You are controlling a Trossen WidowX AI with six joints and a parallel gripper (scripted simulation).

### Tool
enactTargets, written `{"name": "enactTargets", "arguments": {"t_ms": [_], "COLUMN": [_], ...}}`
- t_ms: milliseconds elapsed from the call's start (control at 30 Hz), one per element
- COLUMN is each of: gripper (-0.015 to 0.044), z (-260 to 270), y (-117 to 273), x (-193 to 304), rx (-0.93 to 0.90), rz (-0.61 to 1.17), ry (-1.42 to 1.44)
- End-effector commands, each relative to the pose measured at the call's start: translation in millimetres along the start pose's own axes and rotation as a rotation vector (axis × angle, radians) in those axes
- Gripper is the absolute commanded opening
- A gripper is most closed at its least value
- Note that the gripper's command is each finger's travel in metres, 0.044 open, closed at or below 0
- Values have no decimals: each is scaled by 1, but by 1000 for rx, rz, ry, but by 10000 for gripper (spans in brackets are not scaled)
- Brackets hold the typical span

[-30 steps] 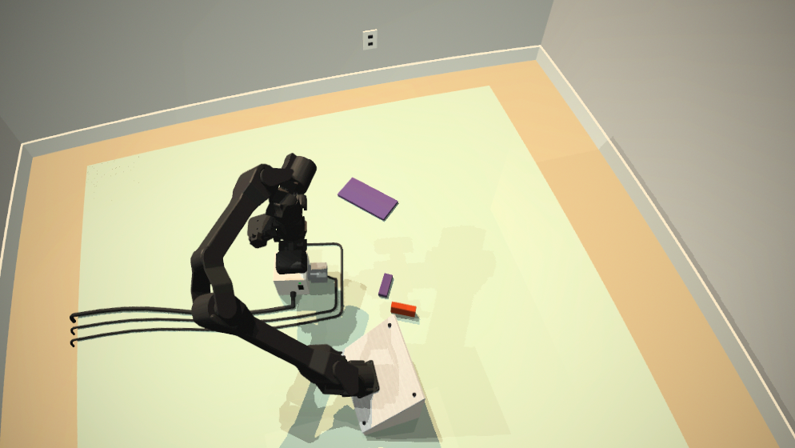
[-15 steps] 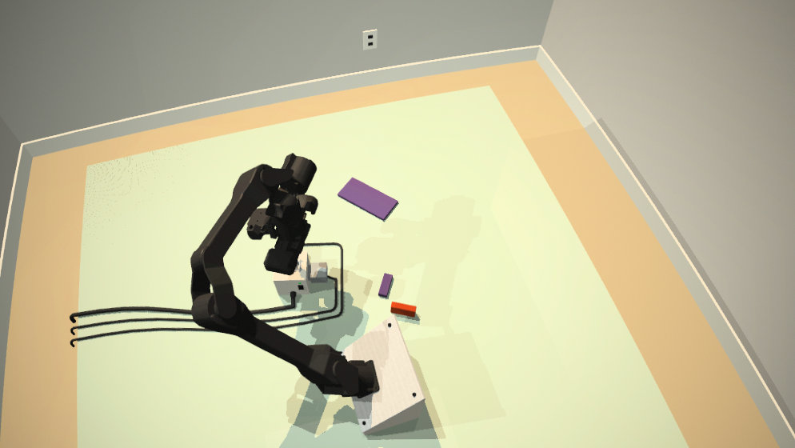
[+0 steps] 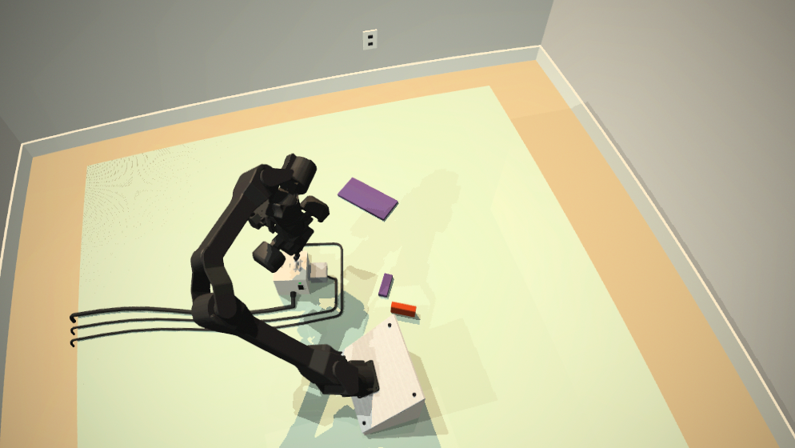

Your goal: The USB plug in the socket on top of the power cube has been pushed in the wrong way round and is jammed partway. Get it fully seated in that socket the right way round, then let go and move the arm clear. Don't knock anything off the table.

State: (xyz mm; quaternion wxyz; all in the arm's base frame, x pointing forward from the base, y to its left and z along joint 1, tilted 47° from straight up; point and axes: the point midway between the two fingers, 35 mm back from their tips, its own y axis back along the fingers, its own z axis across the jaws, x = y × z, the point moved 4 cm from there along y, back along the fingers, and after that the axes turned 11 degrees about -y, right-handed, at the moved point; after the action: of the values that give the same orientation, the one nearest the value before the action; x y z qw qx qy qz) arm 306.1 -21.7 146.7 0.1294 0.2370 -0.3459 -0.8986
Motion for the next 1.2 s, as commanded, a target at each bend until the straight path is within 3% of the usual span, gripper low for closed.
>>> {"name": "enactTargets", "arguments": {"t_ms": [0,1167], "gripper": [0,0], "z": [0,0], "y": [0,0], "x": [0,0], "rx": [2,1], "rz": [0,-1], "ry": [-103,-1019]}}
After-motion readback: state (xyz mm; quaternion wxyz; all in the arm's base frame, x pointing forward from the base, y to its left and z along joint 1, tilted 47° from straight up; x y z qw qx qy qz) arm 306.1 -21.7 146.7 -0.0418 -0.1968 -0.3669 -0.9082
